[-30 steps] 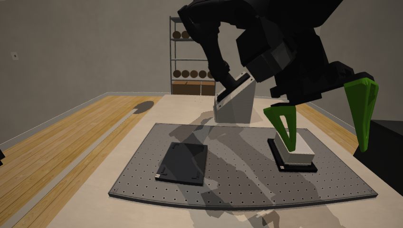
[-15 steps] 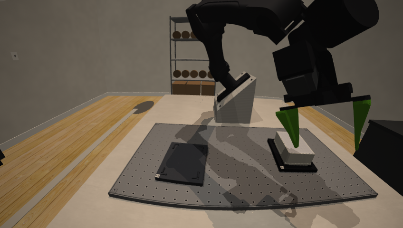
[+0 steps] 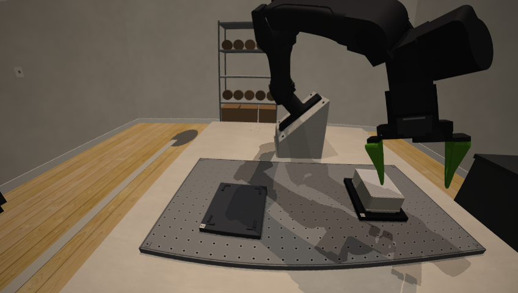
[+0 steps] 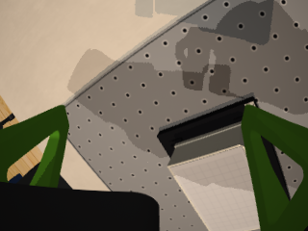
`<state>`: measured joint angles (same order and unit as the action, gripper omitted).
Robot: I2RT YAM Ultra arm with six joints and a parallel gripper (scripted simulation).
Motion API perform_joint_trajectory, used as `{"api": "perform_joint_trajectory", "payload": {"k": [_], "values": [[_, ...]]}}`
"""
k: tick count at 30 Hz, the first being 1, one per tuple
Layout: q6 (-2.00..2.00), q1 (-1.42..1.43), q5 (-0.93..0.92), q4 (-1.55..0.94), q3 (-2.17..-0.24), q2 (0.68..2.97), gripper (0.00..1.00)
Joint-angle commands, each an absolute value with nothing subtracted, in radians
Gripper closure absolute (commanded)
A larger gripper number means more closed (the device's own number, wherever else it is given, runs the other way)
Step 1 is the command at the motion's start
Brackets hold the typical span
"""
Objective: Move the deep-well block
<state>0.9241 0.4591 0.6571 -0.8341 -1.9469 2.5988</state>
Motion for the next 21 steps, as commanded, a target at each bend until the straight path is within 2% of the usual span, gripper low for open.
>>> {"api": "perform_joint_trajectory", "payload": {"k": [1, 5, 11, 12, 15, 21], "values": [[0.898, 0.503, 0.652, -0.893, -1.909, 2.576, 0.00], [0.911, 0.512, 0.655, -0.861, -1.857, 2.559, 0.00], [0.860, 0.538, 0.652, -0.993, -1.940, 2.653, 0.00], [0.865, 0.542, 0.650, -0.976, -1.869, 2.621, 0.00], [0.883, 0.552, 0.647, -0.941, -1.811, 2.593, 0.00], [0.835, 0.575, 0.651, -1.053, -1.885, 2.679, 0.00]]}}
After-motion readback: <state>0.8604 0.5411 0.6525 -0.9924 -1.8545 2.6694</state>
